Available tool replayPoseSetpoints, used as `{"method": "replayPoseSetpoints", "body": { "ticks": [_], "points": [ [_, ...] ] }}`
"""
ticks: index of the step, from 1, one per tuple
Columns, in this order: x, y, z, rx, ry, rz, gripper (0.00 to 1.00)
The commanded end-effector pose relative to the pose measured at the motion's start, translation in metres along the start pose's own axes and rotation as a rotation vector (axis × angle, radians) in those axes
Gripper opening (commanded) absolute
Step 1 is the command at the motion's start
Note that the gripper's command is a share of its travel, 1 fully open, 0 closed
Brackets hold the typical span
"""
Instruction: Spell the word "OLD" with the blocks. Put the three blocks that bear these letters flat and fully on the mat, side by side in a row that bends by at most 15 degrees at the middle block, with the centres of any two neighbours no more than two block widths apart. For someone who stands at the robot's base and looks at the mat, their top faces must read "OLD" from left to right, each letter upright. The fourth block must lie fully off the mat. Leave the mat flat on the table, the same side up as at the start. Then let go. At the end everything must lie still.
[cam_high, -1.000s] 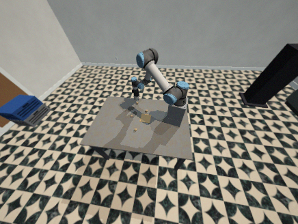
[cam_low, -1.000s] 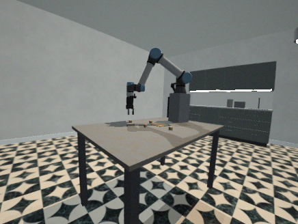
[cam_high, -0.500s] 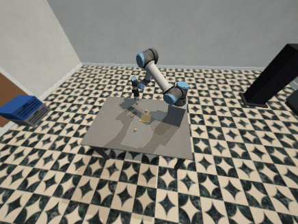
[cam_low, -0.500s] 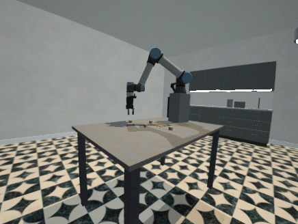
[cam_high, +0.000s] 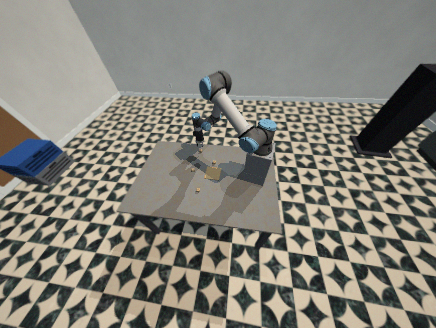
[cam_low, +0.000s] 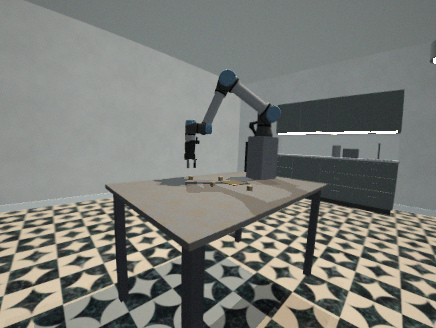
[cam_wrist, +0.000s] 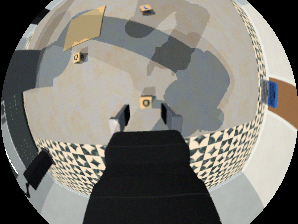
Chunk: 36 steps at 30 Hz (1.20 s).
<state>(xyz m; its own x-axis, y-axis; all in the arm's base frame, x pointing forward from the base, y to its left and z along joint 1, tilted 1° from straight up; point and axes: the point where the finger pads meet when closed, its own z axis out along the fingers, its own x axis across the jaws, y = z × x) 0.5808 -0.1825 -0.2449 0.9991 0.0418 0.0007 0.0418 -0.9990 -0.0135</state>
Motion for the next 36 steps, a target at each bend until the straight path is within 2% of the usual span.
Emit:
{"method": "replayPoseSetpoints", "body": {
  "ticks": [1,18,36],
  "points": [
    [0.001,0.000,-0.001,-0.001,0.002,0.000,1.00],
    [0.001,0.001,0.008,-0.001,0.001,0.000,1.00],
    [0.001,0.001,0.032,-0.001,0.001,0.000,1.00]
  ]
}}
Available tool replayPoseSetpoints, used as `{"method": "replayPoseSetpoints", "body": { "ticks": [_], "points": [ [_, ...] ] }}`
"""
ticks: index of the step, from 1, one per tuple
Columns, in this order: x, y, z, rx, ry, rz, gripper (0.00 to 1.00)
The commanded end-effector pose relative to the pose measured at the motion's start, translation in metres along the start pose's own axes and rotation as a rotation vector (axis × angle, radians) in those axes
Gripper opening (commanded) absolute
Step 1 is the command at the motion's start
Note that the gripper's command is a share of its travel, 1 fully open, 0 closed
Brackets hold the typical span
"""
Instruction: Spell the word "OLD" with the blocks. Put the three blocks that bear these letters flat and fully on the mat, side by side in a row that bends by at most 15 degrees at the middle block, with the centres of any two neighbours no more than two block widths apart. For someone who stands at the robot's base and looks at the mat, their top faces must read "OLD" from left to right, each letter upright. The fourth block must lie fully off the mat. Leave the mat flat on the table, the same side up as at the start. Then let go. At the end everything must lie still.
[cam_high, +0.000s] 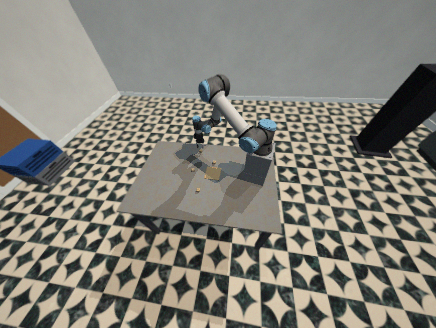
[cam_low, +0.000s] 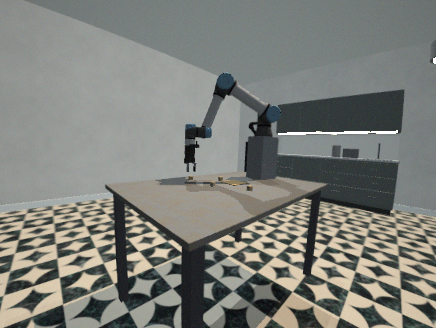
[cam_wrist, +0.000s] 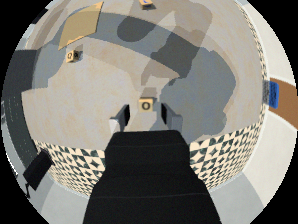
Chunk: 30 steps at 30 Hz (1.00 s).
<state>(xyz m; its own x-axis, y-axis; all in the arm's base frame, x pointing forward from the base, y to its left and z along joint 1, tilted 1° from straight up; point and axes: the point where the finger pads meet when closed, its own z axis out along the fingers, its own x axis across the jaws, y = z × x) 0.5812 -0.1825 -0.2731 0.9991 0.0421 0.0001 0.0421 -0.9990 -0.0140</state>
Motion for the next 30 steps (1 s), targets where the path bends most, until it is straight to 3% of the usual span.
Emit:
{"method": "replayPoseSetpoints", "body": {
  "ticks": [1,14,30],
  "points": [
    [0.001,0.001,0.005,-0.001,0.002,0.000,1.00],
    [0.001,0.001,0.021,-0.001,0.002,0.000,1.00],
    [0.001,0.001,0.024,-0.001,0.002,0.000,1.00]
  ]
}}
